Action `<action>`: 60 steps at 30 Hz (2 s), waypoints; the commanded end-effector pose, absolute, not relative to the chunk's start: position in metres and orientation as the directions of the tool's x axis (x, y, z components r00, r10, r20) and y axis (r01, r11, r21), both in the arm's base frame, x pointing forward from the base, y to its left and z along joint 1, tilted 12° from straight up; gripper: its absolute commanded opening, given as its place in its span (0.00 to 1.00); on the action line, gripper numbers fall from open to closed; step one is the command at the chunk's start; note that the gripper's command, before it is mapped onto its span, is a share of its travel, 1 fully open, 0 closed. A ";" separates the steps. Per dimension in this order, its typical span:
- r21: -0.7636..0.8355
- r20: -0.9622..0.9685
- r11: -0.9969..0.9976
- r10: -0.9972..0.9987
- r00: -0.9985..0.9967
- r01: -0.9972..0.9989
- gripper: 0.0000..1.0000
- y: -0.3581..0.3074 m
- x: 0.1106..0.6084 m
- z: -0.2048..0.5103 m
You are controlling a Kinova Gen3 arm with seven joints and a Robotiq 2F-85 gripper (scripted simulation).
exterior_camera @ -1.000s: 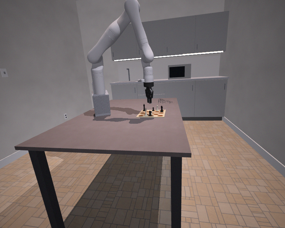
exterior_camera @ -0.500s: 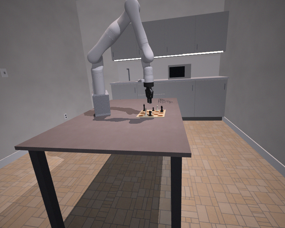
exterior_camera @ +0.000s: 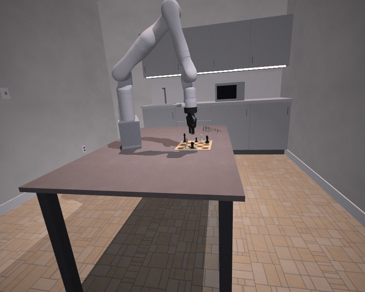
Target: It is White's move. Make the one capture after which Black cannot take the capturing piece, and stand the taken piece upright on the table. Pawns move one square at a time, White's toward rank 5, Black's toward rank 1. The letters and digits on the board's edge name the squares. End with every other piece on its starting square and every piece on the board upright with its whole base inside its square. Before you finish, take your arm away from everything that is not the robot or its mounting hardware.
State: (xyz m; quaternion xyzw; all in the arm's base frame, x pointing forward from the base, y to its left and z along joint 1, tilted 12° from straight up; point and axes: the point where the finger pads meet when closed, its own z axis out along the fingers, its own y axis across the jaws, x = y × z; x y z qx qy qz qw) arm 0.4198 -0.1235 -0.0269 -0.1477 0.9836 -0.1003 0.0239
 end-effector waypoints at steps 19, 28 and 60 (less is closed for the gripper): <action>-0.204 -0.015 0.936 -0.296 -0.955 -0.287 0.37 -0.129 0.421 -0.055; -0.204 -0.015 0.936 -0.296 -0.955 -0.287 0.37 -0.131 0.422 -0.064; -0.204 -0.015 0.936 -0.296 -0.955 -0.287 0.37 -0.132 0.422 -0.067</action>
